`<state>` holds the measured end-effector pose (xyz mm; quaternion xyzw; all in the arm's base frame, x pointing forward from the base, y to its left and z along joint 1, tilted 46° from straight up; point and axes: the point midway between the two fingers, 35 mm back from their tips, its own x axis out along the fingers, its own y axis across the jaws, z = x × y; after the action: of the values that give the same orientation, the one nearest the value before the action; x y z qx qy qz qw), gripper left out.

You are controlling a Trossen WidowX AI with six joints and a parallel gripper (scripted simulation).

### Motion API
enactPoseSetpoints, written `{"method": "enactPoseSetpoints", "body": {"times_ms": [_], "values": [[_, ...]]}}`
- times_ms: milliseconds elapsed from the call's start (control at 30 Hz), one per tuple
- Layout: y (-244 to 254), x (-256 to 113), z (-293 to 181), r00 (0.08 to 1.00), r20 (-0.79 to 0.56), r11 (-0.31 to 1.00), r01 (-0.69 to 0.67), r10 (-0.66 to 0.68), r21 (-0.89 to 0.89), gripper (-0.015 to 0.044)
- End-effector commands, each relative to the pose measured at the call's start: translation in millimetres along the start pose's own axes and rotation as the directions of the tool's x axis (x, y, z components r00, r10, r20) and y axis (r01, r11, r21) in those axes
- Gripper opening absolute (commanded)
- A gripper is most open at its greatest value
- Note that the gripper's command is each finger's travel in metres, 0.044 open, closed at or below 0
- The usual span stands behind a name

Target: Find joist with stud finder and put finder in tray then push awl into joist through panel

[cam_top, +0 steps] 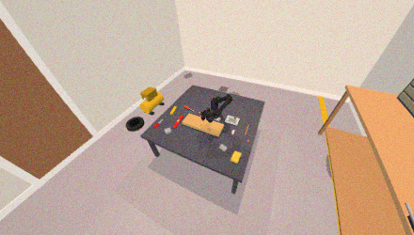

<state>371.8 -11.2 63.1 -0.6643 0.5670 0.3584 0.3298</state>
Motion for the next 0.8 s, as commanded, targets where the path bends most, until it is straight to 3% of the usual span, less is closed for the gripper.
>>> {"method": "enactPoseSetpoints", "body": {"times_ms": [0,767], "values": [[0,2,2,1.0,-0.008,1.0,-0.001,0.001,0.006,0.0],[0,8,29,1.0,-0.007,1.0,-0.001,0.001,0.006,0.0]]}}
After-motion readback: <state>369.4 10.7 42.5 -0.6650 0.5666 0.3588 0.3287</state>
